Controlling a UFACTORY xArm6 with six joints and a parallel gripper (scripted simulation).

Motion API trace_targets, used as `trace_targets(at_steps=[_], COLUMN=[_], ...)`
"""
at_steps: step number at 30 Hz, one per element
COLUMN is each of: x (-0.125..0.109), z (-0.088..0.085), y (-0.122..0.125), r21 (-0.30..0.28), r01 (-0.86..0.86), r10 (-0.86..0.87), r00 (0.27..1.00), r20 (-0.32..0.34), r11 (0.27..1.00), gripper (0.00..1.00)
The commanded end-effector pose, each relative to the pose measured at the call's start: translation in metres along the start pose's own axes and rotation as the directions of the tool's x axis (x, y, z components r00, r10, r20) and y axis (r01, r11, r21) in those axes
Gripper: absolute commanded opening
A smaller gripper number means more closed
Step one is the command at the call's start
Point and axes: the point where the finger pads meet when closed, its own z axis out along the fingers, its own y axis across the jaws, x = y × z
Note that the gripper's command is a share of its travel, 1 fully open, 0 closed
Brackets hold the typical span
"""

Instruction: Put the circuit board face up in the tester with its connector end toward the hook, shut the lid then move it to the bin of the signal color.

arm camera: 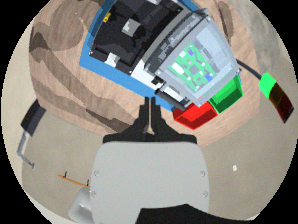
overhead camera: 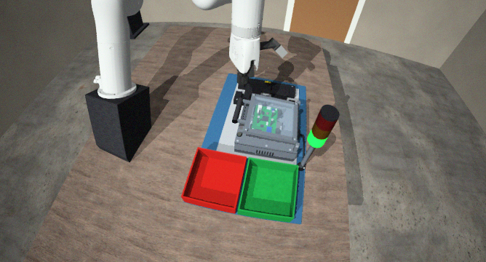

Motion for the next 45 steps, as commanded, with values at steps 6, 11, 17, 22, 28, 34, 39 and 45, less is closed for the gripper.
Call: trace_targets(at_steps=[6,11,17,22,28,34,39,45], x=[0.0012,0.0012,0.0012,0.0012,0.0012,0.0012,0.0012,0.0012], z=[-0.0009,-0.0009,-0.0009,-0.0009,-0.0009,-0.0009,-0.0009,-0.0009], y=[0.0005,0.0005,0.0005,0.0005,0.0005,0.0005,0.0005,0.0005], r21=[0.003,0.0,-0.003,-0.005,-0.007,-0.008,-0.009,-0.009], r01=[0.291,0.433,0.594,0.668,0.767,0.811,0.819,0.821], r10=[-0.291,-0.433,-0.593,-0.668,-0.767,-0.811,-0.819,-0.821], r00=[0.957,0.901,0.805,0.744,0.641,0.585,0.574,0.571], r20=[-0.018,-0.018,-0.018,-0.018,-0.017,-0.016,-0.016,-0.016], r11=[0.957,0.901,0.805,0.744,0.642,0.585,0.574,0.571], gripper=[0.0,0.0,0.0,0.0,0.0,0.0,0.0,0.0])
